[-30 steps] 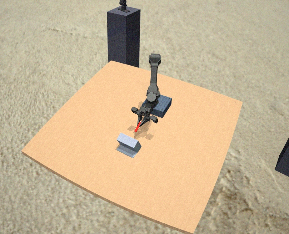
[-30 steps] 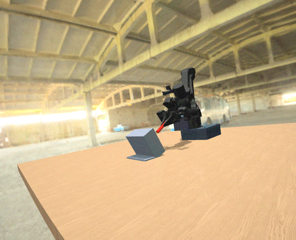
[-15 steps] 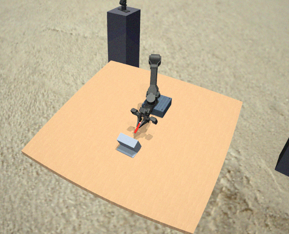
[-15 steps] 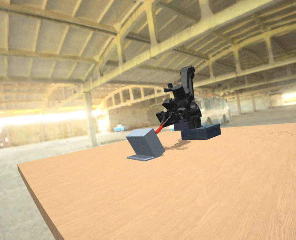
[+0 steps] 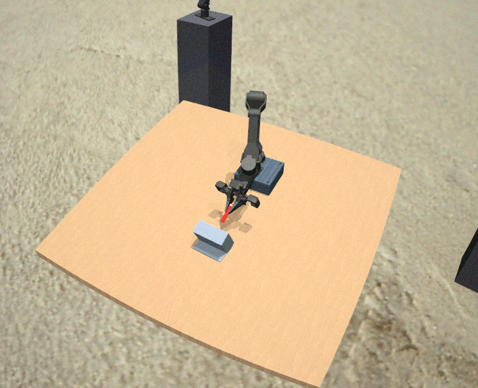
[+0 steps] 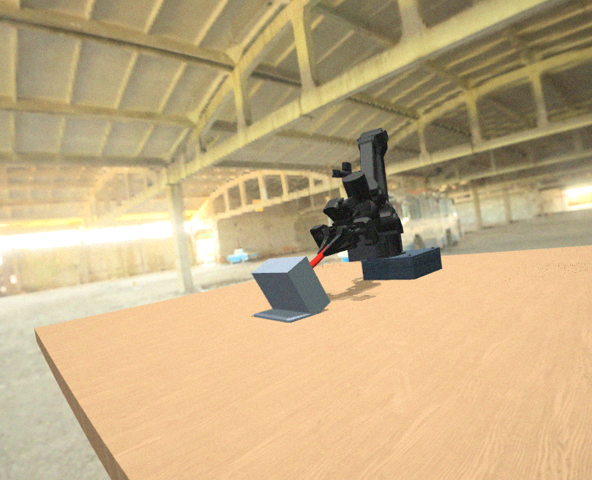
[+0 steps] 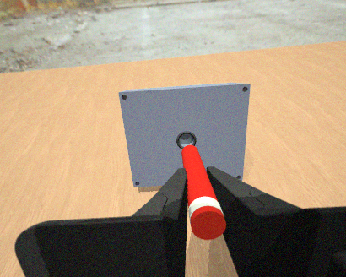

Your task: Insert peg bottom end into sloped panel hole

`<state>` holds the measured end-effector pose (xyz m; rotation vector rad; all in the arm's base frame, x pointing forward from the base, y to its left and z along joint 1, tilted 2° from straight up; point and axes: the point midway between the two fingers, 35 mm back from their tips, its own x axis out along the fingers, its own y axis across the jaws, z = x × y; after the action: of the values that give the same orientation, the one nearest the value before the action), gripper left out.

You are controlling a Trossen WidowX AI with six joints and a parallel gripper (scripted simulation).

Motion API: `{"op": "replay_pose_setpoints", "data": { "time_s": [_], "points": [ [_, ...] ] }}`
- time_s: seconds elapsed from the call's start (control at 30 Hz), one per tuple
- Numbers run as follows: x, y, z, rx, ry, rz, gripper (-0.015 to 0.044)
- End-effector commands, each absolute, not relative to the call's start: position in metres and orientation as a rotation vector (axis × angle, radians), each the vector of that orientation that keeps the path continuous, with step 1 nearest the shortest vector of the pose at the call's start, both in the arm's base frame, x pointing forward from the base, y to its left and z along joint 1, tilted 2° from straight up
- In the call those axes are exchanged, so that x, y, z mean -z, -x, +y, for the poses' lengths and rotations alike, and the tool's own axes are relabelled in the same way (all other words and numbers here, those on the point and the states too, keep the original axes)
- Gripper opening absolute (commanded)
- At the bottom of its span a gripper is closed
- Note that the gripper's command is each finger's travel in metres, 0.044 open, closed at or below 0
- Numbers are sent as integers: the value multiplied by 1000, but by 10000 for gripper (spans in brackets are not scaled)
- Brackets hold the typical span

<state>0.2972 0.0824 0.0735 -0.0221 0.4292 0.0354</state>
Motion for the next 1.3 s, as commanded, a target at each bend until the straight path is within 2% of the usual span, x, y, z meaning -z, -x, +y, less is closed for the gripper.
{"op": "replay_pose_setpoints", "data": {
  "time_s": [0.0,1.27],
  "points": [
    [-69,-297,82,-40,30,434,0],
    [-61,-305,81,-51,18,380,0]
  ]
}}
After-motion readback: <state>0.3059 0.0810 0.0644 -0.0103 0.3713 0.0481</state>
